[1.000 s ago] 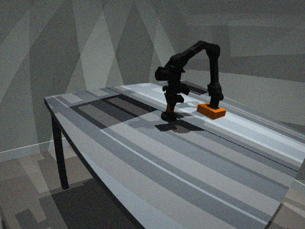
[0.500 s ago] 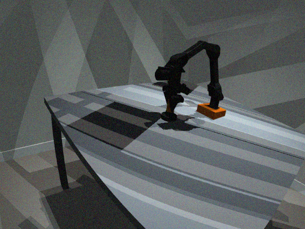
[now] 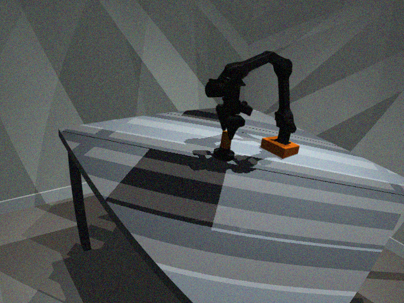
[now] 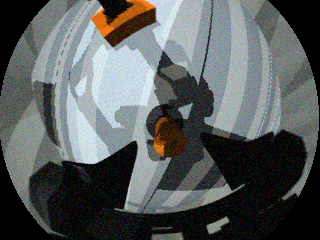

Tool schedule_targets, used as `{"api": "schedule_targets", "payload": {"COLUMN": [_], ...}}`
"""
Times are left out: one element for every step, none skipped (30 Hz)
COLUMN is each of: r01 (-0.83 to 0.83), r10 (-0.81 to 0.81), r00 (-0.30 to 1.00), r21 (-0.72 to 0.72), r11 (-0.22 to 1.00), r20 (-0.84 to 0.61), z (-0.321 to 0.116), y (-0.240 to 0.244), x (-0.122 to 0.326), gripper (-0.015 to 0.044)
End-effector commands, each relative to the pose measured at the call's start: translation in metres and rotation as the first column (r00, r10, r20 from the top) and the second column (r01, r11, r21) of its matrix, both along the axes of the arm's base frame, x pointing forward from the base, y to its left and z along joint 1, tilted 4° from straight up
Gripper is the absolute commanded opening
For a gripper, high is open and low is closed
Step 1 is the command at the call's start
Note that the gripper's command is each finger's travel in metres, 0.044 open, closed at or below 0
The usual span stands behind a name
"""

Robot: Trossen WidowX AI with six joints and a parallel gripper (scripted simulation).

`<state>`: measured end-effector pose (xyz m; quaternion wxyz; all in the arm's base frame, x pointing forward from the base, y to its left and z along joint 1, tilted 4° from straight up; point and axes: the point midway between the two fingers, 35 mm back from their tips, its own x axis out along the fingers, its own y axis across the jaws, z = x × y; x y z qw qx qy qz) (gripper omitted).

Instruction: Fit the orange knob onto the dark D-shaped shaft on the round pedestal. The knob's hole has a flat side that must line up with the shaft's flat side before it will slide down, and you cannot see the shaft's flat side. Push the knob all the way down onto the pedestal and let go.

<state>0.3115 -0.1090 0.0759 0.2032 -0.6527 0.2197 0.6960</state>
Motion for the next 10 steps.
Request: {"api": "schedule_targets", "payload": {"r01": [0.003,0.003,0.003,0.003,0.003,0.003,0.003,0.003,0.003,0.003], "r10": [-0.003,-0.003,-0.003,-0.003,-0.003,-0.003,-0.003,-0.003,-0.003,-0.003], "r00": [1.000,1.000,1.000,1.000,1.000,1.000,1.000,1.000,1.000,1.000], "r21": [-0.010,-0.010,-0.010,-0.010,-0.010,-0.010,-0.010,-0.010,-0.010,-0.010], "r11": [1.000,1.000,1.000,1.000,1.000,1.000,1.000,1.000,1.000,1.000], "r20": [0.030,0.030,0.030,0.031,0.031,0.031,0.031,0.031,0.031,0.031], "z": [0.0527,0.0553,0.0553,0.0553,0.0553,0.0553,0.0553,0.0553,0.0553,0.0553], "y": [0.0008,0.0010,0.0010,0.0002,-0.0003,-0.0003,-0.0003,-0.0003,-0.0003,-0.0003], "x": [0.0015,0.0012,0.0012,0.0035,0.0050,0.0050,0.0050,0.0050,0.0050,0.0050], "gripper": [0.0440,0.0440,0.0440,0.0440,0.0440,0.0440,0.0440,0.0440,0.0440,0.0440]}}
